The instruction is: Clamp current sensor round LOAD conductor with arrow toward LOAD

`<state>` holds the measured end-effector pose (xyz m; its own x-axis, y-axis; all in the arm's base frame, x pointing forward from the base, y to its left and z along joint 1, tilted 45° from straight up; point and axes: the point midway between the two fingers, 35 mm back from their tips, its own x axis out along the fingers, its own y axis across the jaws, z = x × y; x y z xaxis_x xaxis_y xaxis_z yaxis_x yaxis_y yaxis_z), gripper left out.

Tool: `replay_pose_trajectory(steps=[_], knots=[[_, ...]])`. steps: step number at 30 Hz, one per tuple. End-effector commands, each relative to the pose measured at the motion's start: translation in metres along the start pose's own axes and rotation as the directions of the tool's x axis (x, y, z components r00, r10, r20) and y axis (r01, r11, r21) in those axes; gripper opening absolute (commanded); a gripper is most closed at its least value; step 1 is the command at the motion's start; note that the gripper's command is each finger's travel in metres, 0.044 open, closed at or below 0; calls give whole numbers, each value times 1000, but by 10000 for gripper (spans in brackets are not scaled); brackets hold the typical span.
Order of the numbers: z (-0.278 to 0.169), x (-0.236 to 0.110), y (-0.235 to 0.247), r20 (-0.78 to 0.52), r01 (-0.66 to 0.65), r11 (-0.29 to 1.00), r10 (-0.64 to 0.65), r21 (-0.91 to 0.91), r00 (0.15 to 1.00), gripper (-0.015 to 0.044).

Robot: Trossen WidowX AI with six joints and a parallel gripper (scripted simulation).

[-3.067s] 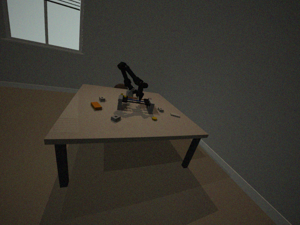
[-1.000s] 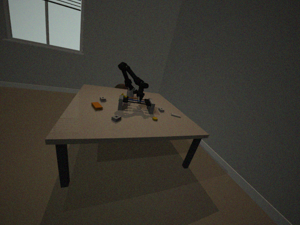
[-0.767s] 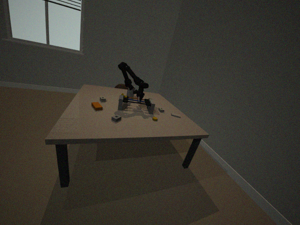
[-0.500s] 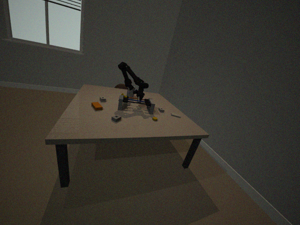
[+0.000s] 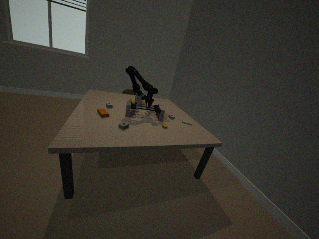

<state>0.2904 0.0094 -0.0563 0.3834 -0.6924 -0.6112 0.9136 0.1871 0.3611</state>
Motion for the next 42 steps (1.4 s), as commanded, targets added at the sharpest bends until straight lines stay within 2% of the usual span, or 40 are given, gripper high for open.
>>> replay_pose_trajectory(steps=[1,22,42], knots=[[2,5,8,-3,-1,999,1,33,1000,440],[2,5,8,-3,-1,999,1,33,1000,440],[0,0,0,0,0,1000,0,0,1000,304]])
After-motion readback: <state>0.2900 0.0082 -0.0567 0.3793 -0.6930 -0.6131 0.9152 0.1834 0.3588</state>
